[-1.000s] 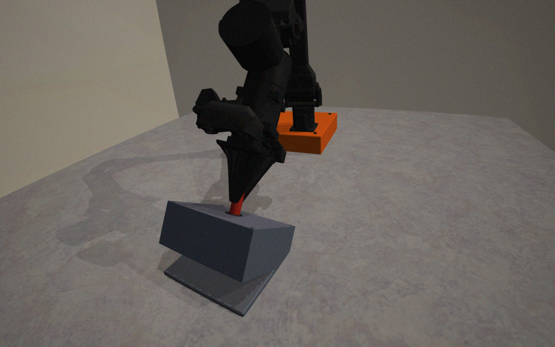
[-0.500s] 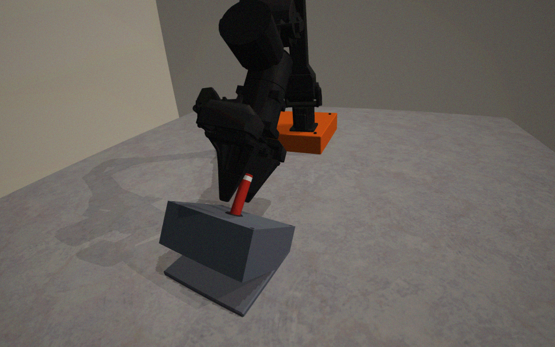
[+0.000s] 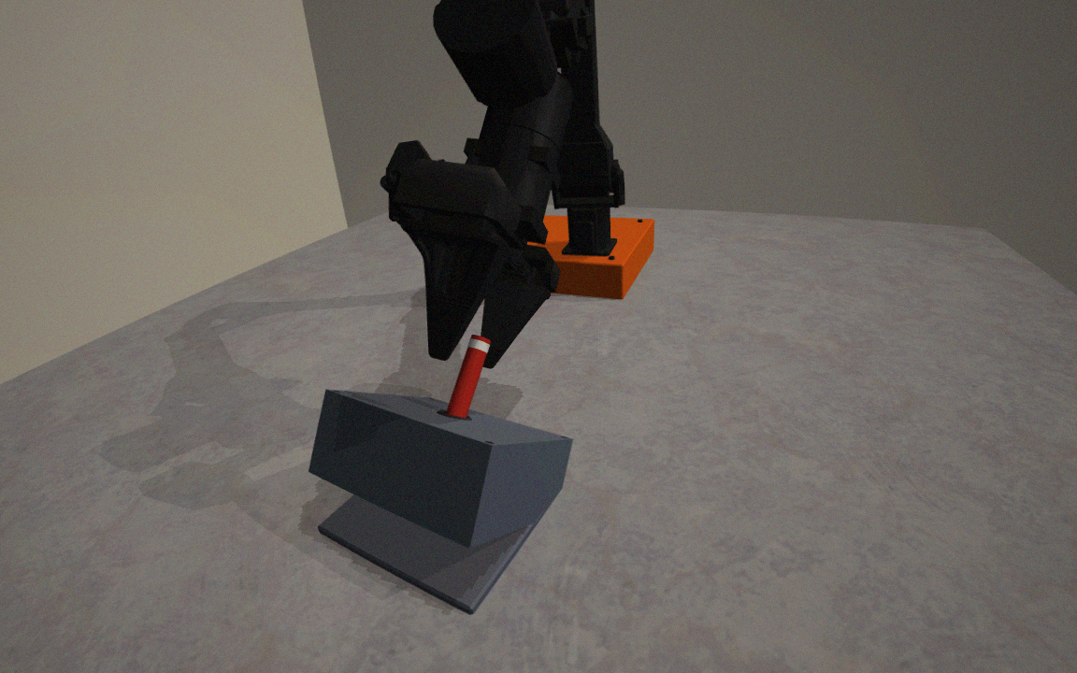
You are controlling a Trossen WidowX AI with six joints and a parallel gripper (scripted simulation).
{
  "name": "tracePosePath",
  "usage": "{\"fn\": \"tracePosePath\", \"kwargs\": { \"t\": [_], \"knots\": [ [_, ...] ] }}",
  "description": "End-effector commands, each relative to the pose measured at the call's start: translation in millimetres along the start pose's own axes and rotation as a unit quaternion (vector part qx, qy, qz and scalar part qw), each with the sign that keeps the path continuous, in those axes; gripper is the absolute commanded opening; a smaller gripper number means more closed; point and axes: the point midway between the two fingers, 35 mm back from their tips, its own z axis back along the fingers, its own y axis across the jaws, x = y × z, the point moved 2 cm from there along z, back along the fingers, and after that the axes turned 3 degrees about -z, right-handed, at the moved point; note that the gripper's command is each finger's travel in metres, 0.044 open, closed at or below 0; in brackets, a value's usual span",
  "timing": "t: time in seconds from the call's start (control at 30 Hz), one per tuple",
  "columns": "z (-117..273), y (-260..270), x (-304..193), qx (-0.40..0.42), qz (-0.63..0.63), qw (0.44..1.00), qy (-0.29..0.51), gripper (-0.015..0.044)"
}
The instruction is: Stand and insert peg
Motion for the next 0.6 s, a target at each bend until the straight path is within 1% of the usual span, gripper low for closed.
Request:
{"fn": "tracePosePath", "kwargs": {
  "t": [0.0, 0.57],
  "knots": [
    [6.8, 1.0, 0.5, 0.000, -0.003, 1.000, -0.002, 0.0440],
    [32.8, 3.3, -0.2, -0.002, -0.001, 1.000, 0.000, 0.0440]
  ]
}}
